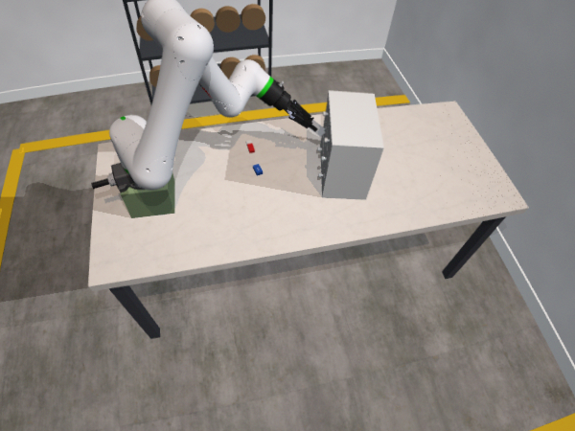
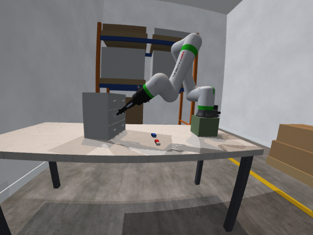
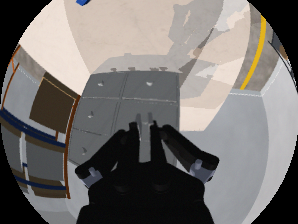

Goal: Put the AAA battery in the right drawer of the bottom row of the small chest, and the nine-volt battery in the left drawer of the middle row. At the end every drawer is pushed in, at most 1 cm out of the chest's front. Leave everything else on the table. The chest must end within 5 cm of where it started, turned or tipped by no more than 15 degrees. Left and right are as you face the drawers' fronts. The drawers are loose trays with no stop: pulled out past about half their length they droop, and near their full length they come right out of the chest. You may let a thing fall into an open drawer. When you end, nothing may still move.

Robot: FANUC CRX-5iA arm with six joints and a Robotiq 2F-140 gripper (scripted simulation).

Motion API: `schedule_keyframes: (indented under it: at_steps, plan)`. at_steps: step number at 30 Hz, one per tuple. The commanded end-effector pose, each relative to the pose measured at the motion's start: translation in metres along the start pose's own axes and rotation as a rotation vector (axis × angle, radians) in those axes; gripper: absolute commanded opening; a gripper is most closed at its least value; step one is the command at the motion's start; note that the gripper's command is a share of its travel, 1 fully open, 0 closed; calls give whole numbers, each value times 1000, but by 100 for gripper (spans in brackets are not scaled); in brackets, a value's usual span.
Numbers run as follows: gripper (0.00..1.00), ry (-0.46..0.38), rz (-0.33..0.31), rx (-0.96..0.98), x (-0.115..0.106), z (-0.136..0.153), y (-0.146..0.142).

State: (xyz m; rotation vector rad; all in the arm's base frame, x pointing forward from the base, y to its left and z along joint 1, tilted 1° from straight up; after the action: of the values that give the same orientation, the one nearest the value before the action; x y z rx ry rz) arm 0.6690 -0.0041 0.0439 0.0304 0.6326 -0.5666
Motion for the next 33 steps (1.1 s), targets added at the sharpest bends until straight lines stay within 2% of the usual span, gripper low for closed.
schedule_keyframes:
  at_steps: [1, 33]
  plan:
    - [8, -208, 140, 124, 1, -9, -5]
    - [8, -206, 139, 123, -5, -14, -6]
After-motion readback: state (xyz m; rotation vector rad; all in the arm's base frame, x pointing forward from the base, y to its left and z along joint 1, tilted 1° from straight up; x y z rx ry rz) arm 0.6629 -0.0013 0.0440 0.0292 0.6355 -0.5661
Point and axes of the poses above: the point where the finger pads meet when closed, its own x axis out along the fingers, its own y axis across the jaws, z = x × y, the point moved 4 cm from there along -x, back along the fingers, and after that the axes turned 5 degrees about x, right-handed, at the moved point
